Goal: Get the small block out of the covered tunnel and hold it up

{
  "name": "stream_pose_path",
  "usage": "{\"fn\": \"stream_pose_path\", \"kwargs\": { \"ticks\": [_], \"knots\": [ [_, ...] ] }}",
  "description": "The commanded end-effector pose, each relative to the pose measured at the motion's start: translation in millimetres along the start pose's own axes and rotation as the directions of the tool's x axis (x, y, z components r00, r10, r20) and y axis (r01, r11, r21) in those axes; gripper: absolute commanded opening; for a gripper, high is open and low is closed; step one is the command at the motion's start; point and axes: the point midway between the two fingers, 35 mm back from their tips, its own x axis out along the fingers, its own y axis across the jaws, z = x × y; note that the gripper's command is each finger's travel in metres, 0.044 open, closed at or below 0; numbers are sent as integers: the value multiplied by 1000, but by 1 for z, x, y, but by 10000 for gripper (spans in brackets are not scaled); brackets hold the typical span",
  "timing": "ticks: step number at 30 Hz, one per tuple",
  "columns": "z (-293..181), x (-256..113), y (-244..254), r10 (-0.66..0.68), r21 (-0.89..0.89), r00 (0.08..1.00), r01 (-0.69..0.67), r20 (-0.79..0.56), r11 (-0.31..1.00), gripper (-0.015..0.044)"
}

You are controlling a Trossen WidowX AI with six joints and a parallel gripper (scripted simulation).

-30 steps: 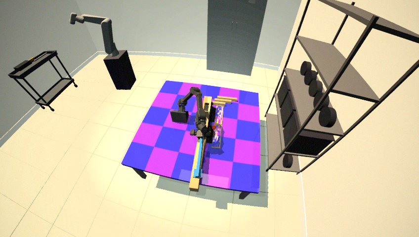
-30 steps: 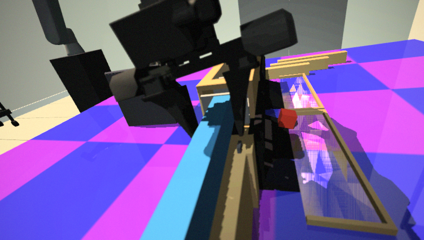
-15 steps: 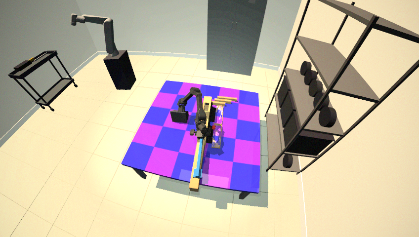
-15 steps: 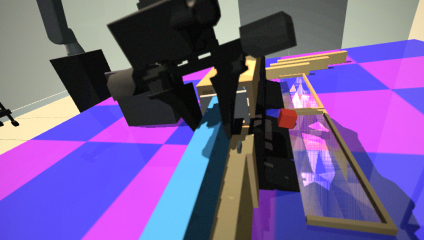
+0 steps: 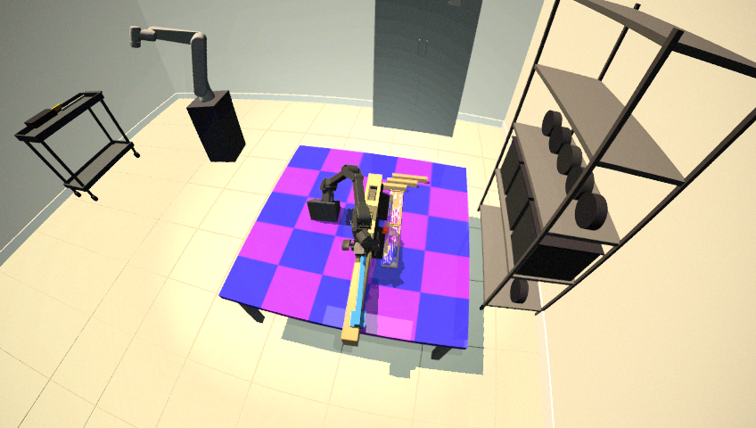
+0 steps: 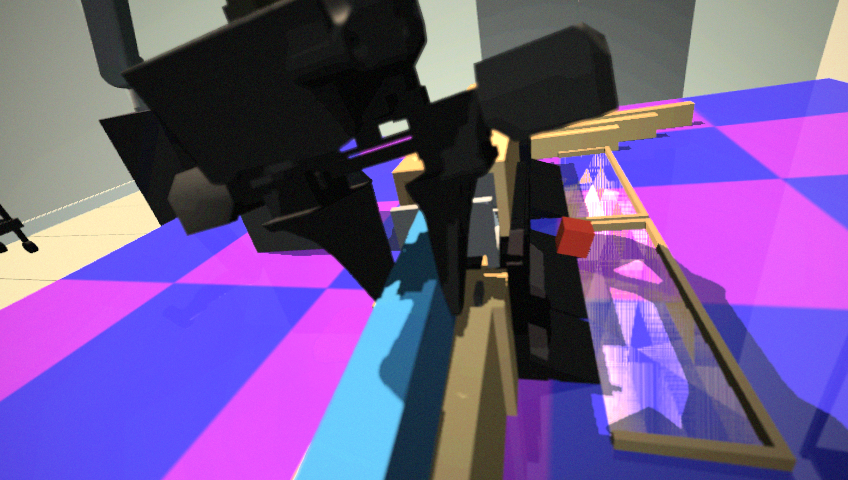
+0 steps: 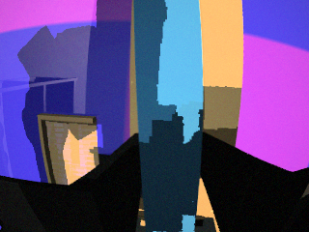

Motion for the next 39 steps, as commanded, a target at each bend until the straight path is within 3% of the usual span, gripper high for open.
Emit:
{"fn": "stream_pose_path", "kwargs": {
  "ticks": [1,33,39],
  "knots": [
    [27,7,-4,11,1,999,-11,39,1000,0],
    [27,7,-4,11,1,999,-11,39,1000,0],
    [20,2,0,18,1,1000,-18,21,1000,157]
  ]
}}
